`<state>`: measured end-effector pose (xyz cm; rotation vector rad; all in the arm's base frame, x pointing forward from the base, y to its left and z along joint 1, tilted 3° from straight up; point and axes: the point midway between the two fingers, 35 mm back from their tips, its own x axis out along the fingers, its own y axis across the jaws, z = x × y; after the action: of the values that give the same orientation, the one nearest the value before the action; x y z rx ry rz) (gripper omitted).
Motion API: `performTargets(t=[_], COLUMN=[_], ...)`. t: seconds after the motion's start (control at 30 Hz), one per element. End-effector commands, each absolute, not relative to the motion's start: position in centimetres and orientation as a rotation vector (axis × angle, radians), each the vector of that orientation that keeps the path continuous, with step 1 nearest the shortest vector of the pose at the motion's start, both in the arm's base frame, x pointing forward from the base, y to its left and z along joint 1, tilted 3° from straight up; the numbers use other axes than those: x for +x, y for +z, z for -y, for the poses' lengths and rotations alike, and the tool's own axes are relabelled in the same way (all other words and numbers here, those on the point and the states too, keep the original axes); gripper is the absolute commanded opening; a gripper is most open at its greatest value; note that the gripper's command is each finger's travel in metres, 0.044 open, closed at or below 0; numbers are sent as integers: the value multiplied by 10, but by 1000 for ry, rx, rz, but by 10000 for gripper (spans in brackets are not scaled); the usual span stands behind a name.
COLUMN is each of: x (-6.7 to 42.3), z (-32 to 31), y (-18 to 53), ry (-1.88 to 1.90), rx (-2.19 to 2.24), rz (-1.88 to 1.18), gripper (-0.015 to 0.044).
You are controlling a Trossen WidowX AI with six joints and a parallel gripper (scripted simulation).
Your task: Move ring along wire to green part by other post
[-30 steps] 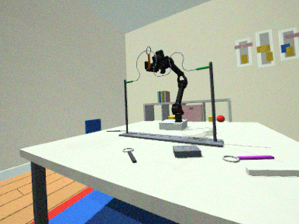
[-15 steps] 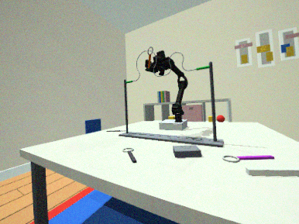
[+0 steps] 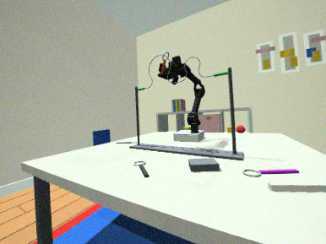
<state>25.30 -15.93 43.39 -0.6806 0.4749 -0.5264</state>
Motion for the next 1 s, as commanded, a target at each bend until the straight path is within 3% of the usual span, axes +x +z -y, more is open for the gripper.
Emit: performTargets(t=[0.0, 0.97], x=[250, 248], z=[160, 166], y=[436, 444], ry=[-547, -630], rx=[-740, -1098], rz=[-472, -461], gripper=[-150, -150])
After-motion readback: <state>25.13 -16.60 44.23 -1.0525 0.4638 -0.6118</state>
